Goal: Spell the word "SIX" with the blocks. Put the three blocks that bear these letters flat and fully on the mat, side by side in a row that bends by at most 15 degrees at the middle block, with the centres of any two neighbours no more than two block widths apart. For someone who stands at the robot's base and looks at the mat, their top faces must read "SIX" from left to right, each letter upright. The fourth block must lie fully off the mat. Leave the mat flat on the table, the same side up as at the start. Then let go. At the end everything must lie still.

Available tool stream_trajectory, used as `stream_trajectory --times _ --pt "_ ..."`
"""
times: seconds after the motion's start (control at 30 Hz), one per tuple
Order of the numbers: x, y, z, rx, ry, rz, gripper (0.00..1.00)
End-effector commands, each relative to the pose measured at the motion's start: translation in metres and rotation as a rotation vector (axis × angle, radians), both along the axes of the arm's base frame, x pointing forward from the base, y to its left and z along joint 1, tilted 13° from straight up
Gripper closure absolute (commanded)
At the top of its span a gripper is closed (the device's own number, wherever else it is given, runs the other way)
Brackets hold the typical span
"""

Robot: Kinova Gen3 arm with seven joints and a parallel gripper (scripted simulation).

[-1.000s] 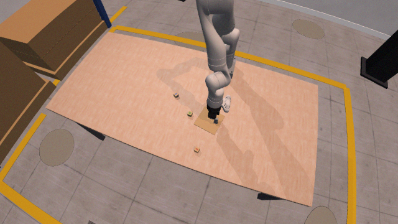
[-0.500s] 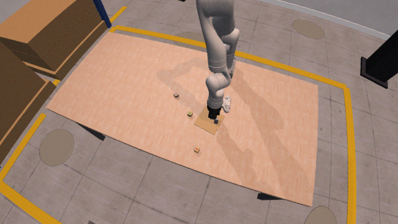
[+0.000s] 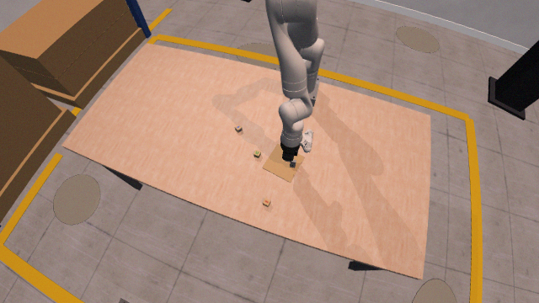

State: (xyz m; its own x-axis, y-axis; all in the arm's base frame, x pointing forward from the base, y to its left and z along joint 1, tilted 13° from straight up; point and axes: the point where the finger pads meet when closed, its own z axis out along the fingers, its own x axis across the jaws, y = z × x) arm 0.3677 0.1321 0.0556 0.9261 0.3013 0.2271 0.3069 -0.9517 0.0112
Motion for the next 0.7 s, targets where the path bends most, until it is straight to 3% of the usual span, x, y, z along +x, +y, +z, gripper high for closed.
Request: stream_trajectory --times 0.0,0.67 --pt "0.0004 0.0001 0.0005 0.0 -0.001 0.0 0.0" --pt "0.0004 0.0001 0.0005 0.0 -0.001 0.0 0.0"
